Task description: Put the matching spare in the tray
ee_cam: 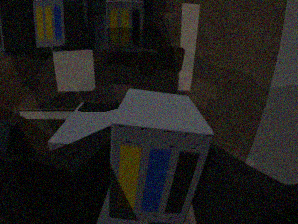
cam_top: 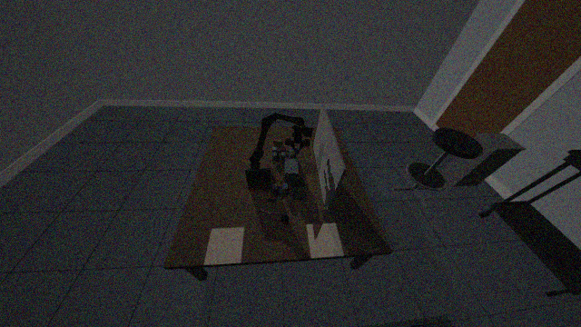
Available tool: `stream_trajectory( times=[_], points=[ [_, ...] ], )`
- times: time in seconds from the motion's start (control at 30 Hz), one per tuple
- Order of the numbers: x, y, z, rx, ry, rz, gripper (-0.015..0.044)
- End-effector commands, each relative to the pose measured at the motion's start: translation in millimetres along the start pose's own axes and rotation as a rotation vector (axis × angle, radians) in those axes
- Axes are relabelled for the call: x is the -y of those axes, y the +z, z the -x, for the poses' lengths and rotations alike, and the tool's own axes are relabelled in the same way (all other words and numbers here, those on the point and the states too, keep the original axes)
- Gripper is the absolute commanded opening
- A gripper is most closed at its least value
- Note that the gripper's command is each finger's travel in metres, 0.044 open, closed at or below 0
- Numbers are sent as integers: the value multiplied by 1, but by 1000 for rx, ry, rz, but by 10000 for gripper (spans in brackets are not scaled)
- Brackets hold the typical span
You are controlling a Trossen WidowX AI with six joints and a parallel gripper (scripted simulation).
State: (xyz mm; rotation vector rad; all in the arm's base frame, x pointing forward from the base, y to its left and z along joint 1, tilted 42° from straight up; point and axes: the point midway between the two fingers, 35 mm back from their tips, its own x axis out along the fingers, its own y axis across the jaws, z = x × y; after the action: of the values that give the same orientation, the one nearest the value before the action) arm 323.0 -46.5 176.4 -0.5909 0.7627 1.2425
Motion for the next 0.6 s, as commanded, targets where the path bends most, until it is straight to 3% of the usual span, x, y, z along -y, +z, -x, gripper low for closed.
stream_trajectory(
  times=[0.0,0.57],
  points=[
    [8,-20,2,-17,-4,-10,0],
    [40,-119,-1,-26,14,10,0]
  ],
)
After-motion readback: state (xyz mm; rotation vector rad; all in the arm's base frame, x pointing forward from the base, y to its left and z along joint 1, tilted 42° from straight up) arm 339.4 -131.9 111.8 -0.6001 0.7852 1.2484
